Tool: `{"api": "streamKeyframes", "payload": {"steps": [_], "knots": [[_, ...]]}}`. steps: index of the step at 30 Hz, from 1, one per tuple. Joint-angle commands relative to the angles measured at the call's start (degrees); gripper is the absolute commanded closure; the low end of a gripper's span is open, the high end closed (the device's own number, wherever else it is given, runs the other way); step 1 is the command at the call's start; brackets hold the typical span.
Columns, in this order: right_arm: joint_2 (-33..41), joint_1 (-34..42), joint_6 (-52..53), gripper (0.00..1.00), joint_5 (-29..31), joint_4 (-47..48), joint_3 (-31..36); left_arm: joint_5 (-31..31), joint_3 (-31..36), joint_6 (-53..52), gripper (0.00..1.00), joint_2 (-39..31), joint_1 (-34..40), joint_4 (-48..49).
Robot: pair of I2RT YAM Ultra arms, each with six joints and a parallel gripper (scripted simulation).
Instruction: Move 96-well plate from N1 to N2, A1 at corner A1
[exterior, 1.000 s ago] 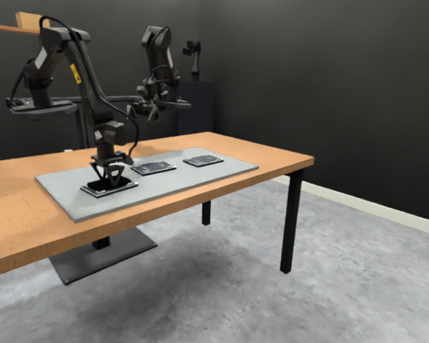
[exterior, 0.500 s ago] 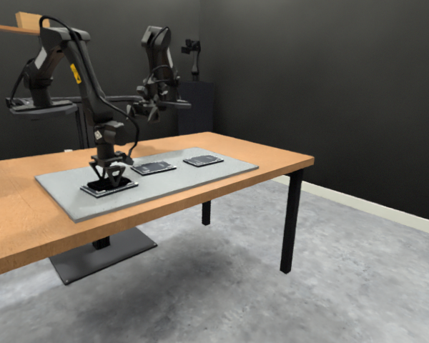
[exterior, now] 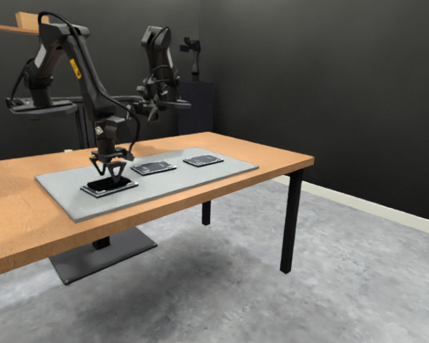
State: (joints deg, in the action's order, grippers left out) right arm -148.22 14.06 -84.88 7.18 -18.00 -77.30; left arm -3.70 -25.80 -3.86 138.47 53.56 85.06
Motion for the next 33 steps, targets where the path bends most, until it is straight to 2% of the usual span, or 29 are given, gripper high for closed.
{"api": "streamKeyframes", "payload": {"steps": [1,9,13,18,26,28,33], "knots": [[2.4,0.7,0.7,0.00,0.2,-0.5,1.9,-0.5,0.1,0.4,0.00,0.1,0.3,0.5],[14.2,2.0,1.9,0.00,-0.3,-9.1,5.9,-0.5,0.1,0.4,0.00,0.1,0.3,0.5],[16.8,1.7,2.2,0.00,-0.4,-11.6,4.9,-0.5,0.1,0.4,0.00,0.1,0.3,0.5],[15.1,1.0,1.6,0.00,-0.4,-10.6,3.4,-0.5,0.1,0.4,0.00,0.1,0.3,0.5],[19.2,-0.7,15.7,0.00,-6.4,-2.5,9.0,-0.5,0.1,0.4,0.00,0.1,0.3,0.5],[19.2,-0.7,15.7,0.00,-6.4,-2.5,9.0,-0.5,0.1,0.4,0.00,0.1,0.3,0.5],[23.5,-2.2,27.6,0.00,-9.9,5.9,16.2,-0.5,0.1,0.4,0.00,0.1,0.3,0.5]]}}
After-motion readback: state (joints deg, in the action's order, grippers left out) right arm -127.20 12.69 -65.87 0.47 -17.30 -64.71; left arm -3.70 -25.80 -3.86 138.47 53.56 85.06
